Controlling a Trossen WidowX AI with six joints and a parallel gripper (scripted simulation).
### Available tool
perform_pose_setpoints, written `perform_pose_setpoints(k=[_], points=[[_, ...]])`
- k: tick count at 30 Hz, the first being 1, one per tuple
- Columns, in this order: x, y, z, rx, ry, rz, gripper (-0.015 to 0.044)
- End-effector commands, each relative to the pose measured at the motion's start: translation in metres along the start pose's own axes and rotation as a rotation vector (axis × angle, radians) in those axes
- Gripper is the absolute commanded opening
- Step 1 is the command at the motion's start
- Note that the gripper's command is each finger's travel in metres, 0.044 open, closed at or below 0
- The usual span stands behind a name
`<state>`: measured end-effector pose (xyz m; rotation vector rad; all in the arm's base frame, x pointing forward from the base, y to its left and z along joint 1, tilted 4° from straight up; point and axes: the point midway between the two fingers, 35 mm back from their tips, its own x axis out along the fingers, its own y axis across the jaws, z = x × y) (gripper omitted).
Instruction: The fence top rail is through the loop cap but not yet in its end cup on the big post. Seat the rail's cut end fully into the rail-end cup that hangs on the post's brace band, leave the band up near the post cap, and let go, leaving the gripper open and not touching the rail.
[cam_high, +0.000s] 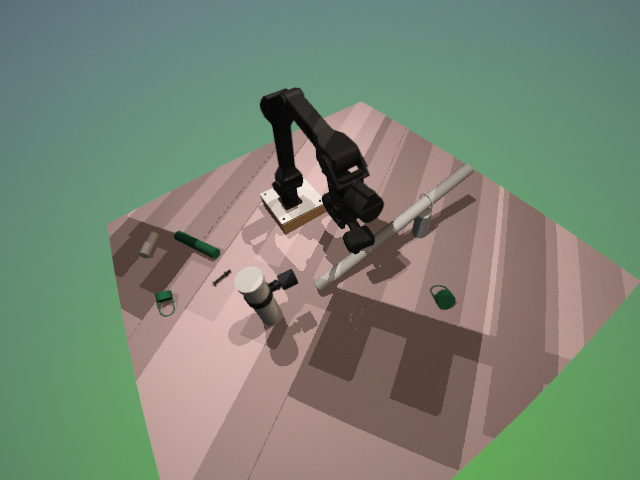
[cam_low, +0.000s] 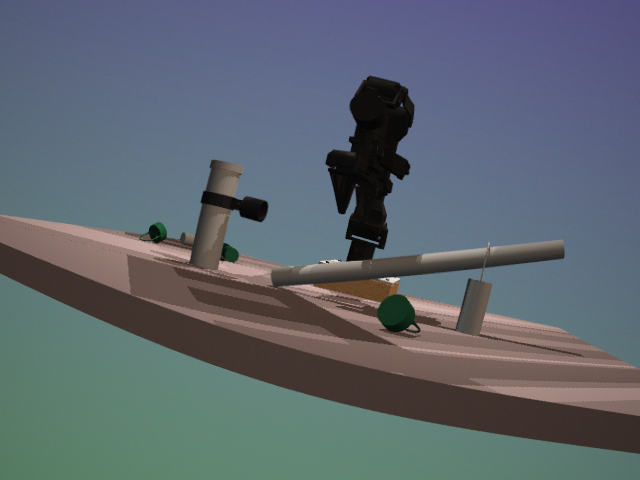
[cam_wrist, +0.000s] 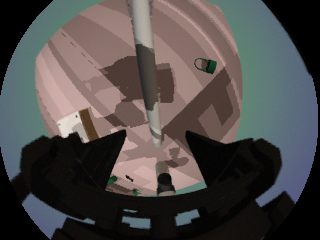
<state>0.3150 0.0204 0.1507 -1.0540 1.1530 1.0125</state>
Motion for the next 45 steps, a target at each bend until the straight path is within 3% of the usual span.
perform_pose_setpoints(k=[1,7,13,45], points=[[0.008,-0.001,0.001,-0.167,0.019,0.053,0.0440],[0.010,-0.001,0.001,-0.167,0.019,0.053,0.0440],[0.043,0.001,0.001,-0.167,0.019,0.053,0.0440],[0.089,0.002,0.000,-0.167,0.018,0.053,0.0440]])
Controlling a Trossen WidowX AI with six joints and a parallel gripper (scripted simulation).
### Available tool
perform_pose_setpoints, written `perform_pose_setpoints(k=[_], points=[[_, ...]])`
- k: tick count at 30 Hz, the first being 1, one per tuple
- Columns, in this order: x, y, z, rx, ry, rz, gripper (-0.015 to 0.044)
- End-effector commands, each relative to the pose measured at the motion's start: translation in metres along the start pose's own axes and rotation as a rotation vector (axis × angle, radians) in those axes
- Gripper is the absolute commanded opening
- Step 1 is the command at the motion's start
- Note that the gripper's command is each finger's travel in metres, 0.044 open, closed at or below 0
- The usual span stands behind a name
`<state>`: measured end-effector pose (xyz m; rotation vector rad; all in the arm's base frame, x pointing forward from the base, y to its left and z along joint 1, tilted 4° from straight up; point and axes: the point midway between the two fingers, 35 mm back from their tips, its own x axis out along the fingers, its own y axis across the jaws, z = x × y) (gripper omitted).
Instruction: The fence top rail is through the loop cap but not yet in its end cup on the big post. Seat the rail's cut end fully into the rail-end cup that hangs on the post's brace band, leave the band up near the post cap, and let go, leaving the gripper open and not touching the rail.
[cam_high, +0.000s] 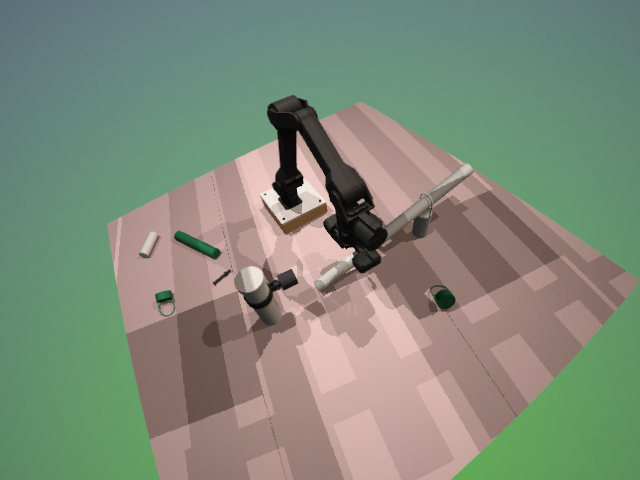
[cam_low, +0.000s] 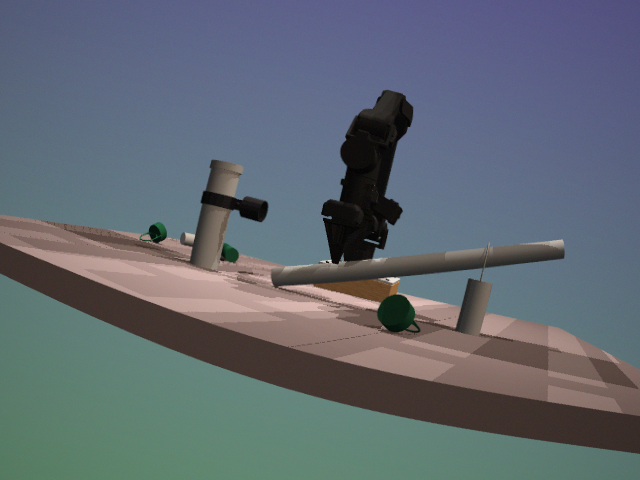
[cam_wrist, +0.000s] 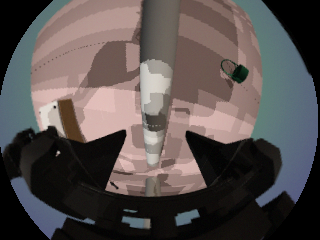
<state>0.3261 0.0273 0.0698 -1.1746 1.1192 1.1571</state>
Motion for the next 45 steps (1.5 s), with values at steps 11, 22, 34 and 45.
perform_pose_setpoints(k=[11,22,34,45], points=[[0.024,0.003,-0.001,0.004,0.005,0.008,0.0440],[0.036,0.004,-0.001,0.004,0.005,0.009,0.0387],[0.036,0.004,-0.001,0.004,0.005,0.009,0.0131],[0.023,0.003,-0.003,0.003,0.037,0.009,0.0000]])
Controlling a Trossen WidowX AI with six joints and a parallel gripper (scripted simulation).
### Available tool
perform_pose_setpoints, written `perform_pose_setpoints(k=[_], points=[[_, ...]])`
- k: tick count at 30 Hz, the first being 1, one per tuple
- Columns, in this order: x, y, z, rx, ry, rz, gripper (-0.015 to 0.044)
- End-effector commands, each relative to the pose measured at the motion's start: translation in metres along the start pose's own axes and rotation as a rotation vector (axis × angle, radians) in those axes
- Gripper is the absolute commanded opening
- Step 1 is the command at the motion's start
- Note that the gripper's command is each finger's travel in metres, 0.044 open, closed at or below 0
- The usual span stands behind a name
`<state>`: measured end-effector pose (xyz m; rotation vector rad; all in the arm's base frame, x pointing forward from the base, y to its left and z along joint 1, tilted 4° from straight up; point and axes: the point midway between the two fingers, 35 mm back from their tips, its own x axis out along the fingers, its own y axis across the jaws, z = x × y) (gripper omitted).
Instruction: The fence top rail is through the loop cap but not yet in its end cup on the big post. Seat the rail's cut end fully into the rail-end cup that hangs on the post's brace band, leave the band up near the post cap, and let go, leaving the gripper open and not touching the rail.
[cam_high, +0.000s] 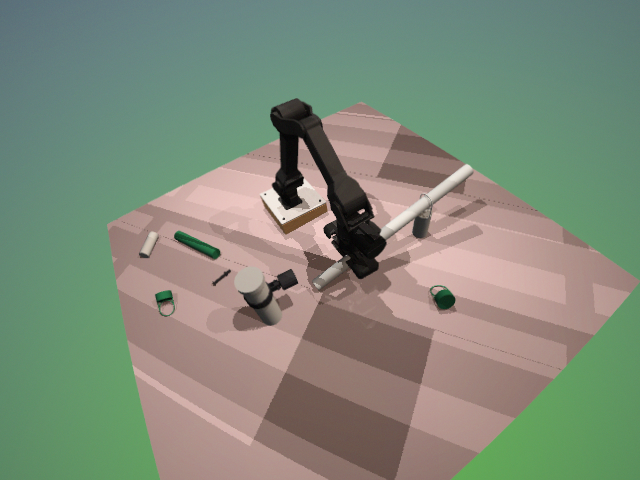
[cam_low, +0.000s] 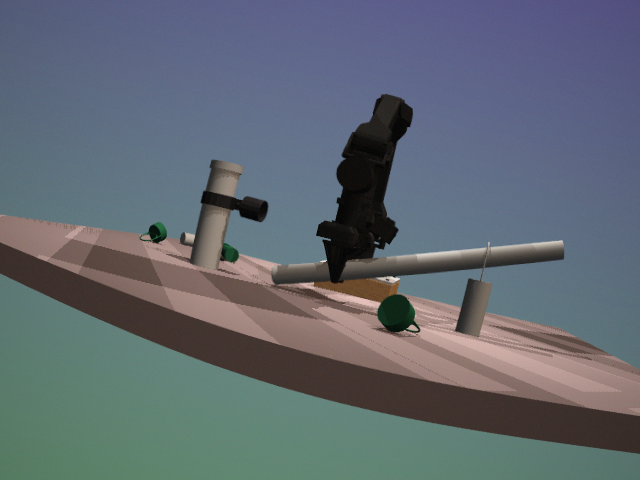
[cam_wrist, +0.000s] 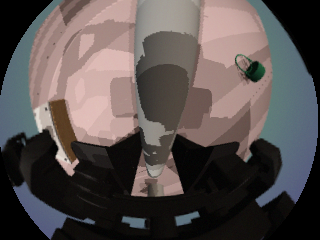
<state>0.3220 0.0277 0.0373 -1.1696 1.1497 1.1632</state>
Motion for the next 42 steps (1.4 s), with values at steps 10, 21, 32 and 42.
perform_pose_setpoints(k=[10,21,32,42], points=[[-0.060,-0.006,-0.018,-0.013,0.218,-0.014,0.0000],[-0.068,-0.004,-0.020,-0.019,0.248,-0.007,0.0000],[-0.070,-0.005,-0.021,-0.019,0.248,-0.007,0.0000],[-0.077,-0.008,-0.024,-0.019,0.248,-0.008,0.0000]])
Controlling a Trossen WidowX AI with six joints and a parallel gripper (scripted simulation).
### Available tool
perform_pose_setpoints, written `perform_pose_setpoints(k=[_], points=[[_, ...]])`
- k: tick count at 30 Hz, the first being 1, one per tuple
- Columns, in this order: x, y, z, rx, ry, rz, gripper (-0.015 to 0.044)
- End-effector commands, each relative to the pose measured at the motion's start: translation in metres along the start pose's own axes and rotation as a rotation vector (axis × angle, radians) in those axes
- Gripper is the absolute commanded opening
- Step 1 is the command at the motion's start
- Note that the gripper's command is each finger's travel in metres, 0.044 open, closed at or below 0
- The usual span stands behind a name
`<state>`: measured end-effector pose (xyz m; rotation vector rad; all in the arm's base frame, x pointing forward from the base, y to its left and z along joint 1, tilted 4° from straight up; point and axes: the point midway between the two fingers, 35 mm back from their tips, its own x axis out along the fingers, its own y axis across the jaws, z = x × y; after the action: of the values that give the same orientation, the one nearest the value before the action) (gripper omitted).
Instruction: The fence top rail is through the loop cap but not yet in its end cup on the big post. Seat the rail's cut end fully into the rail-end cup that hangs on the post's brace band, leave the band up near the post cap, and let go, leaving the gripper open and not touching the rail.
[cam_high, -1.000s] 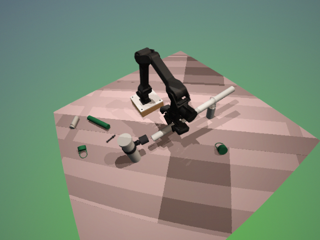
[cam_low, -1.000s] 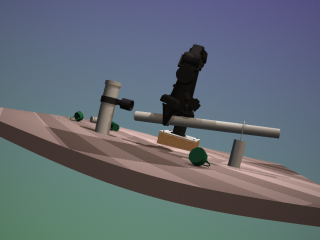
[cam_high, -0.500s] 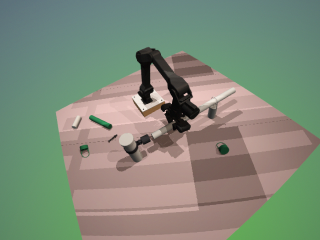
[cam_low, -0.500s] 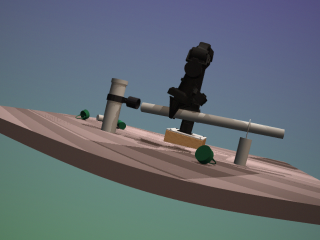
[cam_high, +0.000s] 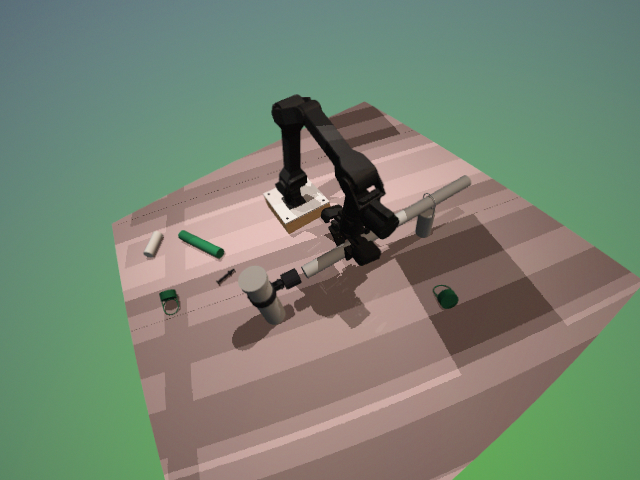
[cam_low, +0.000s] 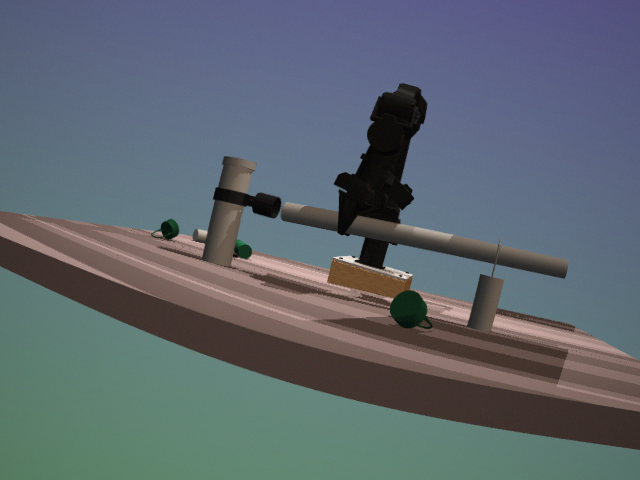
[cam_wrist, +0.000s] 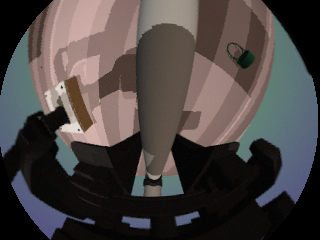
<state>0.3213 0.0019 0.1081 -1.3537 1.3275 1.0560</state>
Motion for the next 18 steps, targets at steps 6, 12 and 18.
perform_pose_setpoints(k=[6,12,18], points=[[-0.005,-0.005,-0.005,0.001,0.003,-0.010,0.0000],[-0.001,-0.003,-0.012,0.000,0.003,-0.006,0.0000],[0.003,-0.002,-0.021,-0.002,0.002,0.000,0.0000]])
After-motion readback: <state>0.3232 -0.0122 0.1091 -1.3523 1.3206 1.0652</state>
